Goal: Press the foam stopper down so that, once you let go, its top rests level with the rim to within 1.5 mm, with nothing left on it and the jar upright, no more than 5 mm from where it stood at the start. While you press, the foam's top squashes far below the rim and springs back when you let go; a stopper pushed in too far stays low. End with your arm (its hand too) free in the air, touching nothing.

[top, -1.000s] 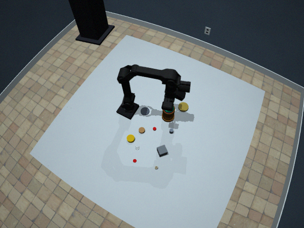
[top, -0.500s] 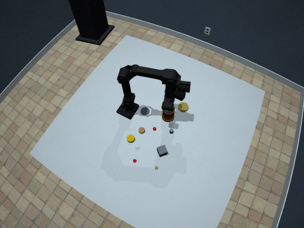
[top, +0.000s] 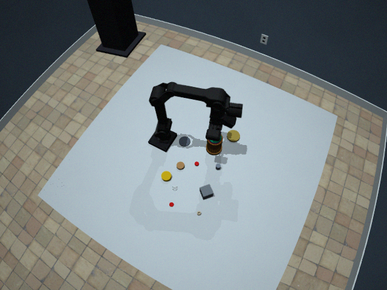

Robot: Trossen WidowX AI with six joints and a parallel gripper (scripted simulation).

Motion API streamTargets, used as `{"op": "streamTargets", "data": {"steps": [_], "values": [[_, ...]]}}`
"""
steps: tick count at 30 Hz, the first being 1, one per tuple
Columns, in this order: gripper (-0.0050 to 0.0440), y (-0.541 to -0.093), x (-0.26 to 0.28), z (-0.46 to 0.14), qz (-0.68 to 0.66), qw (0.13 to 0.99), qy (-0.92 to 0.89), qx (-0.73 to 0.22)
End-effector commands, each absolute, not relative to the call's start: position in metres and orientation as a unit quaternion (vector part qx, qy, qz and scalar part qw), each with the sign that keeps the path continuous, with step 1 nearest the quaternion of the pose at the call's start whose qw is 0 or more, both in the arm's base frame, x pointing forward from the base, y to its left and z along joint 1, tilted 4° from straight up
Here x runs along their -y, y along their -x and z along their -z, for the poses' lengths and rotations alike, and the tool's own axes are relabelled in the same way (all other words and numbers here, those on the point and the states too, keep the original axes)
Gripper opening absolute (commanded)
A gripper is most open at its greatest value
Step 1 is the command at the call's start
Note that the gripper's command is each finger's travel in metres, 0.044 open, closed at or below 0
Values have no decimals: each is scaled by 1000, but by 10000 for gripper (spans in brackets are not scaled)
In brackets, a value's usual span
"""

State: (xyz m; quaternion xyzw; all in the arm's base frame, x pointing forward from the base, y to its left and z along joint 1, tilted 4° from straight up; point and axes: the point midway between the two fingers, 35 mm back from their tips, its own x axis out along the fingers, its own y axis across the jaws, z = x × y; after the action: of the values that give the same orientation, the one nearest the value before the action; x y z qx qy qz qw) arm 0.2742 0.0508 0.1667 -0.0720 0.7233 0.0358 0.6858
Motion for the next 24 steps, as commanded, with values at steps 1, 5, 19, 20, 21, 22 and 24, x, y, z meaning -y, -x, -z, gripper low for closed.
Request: {"op": "streamTargets", "data": {"steps": [1, 5, 19, 20, 21, 22, 24], "values": [[0, -275, -51, -175, -37, 692, 72, -717], [0, -274, -53, -218, -43, 720, 70, -689], [0, -276, -52, -193, -40, 711, 70, -699], [0, -277, -52, -186, -39, 708, 70, -702], [0, -277, -52, -179, -38, 705, 70, -704], [0, -277, -51, -172, -38, 703, 70, -707], [0, -277, -51, -158, -36, 698, 71, -712]]}}
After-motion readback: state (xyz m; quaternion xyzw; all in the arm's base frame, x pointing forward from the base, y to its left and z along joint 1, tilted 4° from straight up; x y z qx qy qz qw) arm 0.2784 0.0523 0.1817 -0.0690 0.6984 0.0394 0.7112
